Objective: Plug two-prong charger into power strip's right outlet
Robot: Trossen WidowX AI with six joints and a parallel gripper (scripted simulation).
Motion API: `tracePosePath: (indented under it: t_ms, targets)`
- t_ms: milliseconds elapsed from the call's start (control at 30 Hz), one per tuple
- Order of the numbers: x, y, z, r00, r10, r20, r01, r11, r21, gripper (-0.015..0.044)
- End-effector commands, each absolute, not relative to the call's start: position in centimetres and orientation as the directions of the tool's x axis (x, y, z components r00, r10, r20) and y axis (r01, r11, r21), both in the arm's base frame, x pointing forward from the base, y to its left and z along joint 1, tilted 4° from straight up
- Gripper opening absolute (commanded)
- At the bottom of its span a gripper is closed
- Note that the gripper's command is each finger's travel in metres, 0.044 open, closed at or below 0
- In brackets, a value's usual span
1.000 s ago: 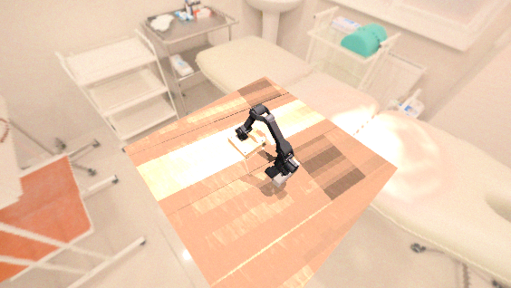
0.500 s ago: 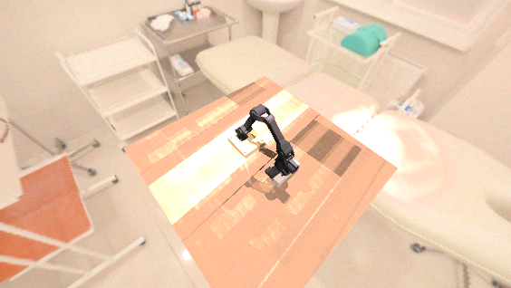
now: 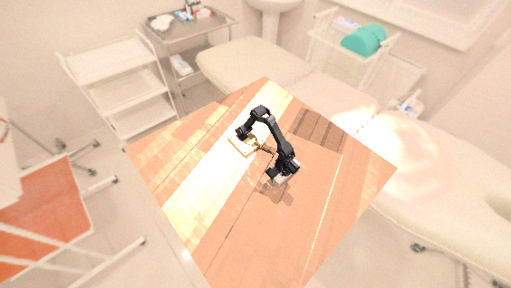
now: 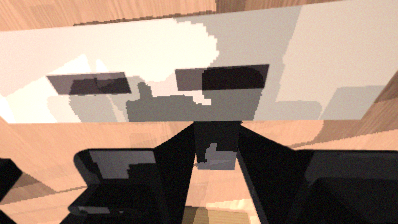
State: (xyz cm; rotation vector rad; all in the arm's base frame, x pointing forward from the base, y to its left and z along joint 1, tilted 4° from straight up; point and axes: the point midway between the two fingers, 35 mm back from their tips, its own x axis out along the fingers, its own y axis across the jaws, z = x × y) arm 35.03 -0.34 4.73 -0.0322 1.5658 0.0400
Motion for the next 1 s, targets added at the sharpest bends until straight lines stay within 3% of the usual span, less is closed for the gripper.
tracePosePath:
  t_ms: [0, 900, 967]
  targets:
    - [36.11, -0.39, 4.84, 0.033, 0.003, -0.999, -0.046, 0.999, 0.001, 0.0]
    - [35.43, -0.32, 4.68, 0.003, 0.005, -1.0, -0.046, 0.999, 0.005, 0.0]
    - [35.43, -0.32, 4.68, 0.003, 0.005, -1.0, -0.046, 0.999, 0.005, 0.0053]
